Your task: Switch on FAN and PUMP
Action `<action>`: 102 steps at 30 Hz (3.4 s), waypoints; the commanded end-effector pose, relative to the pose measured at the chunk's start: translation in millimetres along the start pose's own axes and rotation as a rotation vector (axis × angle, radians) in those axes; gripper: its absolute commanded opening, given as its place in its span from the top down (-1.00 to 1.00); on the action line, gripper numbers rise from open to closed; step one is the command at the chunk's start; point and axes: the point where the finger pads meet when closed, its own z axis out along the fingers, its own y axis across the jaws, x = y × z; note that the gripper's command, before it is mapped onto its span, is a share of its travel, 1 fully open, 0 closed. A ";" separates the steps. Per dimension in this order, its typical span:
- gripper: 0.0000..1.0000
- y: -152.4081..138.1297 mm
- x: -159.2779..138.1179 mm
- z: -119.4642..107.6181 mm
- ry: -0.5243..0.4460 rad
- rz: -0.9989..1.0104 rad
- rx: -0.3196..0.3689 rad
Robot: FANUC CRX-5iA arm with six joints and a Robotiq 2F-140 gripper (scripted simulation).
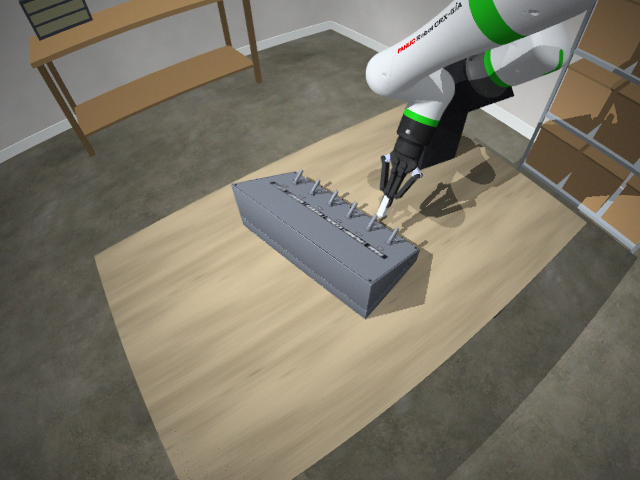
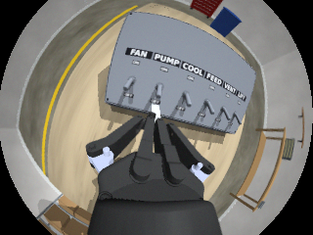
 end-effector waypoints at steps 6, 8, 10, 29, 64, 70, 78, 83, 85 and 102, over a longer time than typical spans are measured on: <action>1.00 0.2 0.0 -0.1 0.000 0.000 0.000; 1.00 0.2 0.1 -0.1 0.000 0.000 0.000; 1.00 0.2 0.2 -0.1 0.000 0.000 0.000; 1.00 0.2 6.4 -0.1 0.000 0.000 0.000; 1.00 0.2 32.7 -0.1 0.000 0.000 0.000; 1.00 0.2 34.9 -0.1 0.000 0.000 0.000; 1.00 0.2 37.5 -0.1 0.000 0.000 0.000; 1.00 0.2 38.0 -0.1 0.000 0.000 0.000; 1.00 0.2 38.0 -0.1 0.000 0.000 0.000; 1.00 0.2 37.8 -0.1 0.000 0.000 0.000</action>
